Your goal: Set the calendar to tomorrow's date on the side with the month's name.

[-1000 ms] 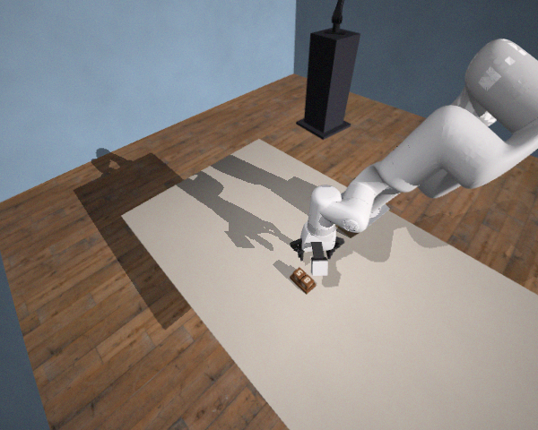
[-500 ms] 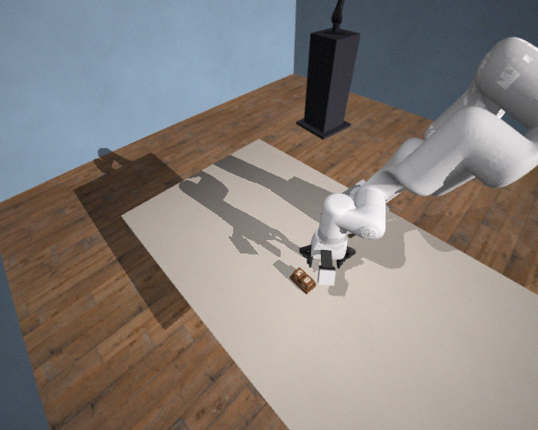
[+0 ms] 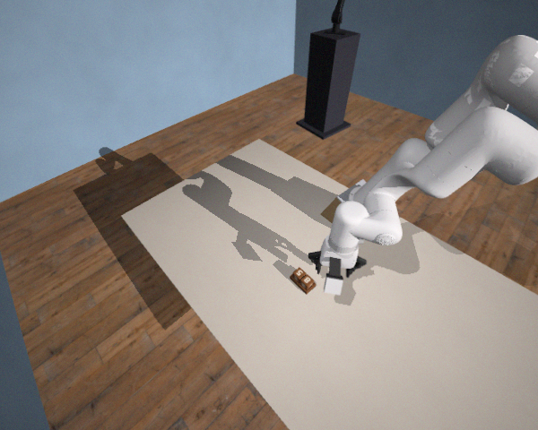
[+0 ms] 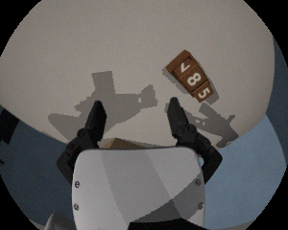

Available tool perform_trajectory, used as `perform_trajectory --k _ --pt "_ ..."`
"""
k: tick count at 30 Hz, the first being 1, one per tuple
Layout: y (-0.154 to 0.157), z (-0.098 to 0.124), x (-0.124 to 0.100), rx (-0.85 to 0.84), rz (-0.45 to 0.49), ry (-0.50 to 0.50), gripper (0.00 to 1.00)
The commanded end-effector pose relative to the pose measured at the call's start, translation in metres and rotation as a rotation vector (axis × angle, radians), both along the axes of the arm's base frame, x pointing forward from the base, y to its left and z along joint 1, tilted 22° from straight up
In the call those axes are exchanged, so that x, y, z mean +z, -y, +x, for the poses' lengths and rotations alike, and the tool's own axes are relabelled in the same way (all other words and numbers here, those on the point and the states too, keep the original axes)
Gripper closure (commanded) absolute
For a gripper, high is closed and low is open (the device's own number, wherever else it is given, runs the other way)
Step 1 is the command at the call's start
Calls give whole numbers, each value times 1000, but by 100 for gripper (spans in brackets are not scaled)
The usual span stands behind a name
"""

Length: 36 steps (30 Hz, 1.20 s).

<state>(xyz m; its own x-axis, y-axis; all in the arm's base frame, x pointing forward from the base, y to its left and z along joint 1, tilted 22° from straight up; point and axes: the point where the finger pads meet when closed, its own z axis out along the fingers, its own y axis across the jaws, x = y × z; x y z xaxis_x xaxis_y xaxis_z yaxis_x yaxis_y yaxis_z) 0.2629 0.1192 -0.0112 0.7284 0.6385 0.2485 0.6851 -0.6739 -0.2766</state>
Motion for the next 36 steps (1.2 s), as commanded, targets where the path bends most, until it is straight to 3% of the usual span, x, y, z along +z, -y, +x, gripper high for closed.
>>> perform_trajectory --k 1,7,14,26,36 --pt "-3 0 2 -25 -4 -10 0" --pt "-27 -2 11 -99 -5 -40 0" --pt "-30 -2 12 -99 -5 -40 0" --pt "-40 -2 -15 -99 -5 -40 0" --pt "-44 -2 -23 -99 -5 -40 0"
